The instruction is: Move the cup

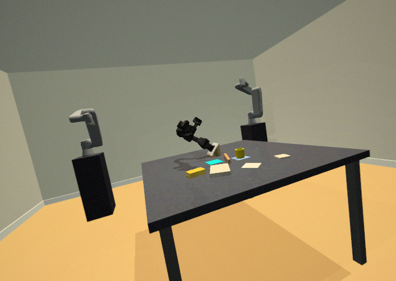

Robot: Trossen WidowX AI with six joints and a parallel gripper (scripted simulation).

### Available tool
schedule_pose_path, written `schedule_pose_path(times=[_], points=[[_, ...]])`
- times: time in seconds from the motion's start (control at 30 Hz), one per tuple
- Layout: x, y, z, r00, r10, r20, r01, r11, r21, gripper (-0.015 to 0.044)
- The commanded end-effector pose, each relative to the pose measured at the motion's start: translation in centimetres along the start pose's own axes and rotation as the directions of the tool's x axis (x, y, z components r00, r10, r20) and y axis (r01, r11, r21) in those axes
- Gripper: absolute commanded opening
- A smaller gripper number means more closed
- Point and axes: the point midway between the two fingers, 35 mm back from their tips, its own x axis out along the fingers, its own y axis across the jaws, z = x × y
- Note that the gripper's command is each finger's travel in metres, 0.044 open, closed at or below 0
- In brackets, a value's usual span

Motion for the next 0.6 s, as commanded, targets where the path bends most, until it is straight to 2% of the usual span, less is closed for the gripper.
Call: schedule_pose_path(times=[0.0,0.1,0.17,0.27,0.4,0.57], points=[[0.1,0.1,-0.1,1.0,0.001,-0.006,-0.001,1.0,0.005,0.0374],[1.1,0.9,-1.9,0.996,0.009,-0.091,-0.003,0.997,0.072,0.0295],[2.3,2.0,-4.3,0.979,0.017,-0.204,0.014,0.989,0.15,0.0243],[4.0,3.3,-8.3,0.918,0.004,-0.396,0.106,0.961,0.257,0.0167],[5.1,4.8,-13.7,0.784,-0.043,-0.619,0.291,0.907,0.305,0.0167],[4.8,6.4,-20.0,0.56,-0.15,-0.815,0.534,0.818,0.216,0.0167]])
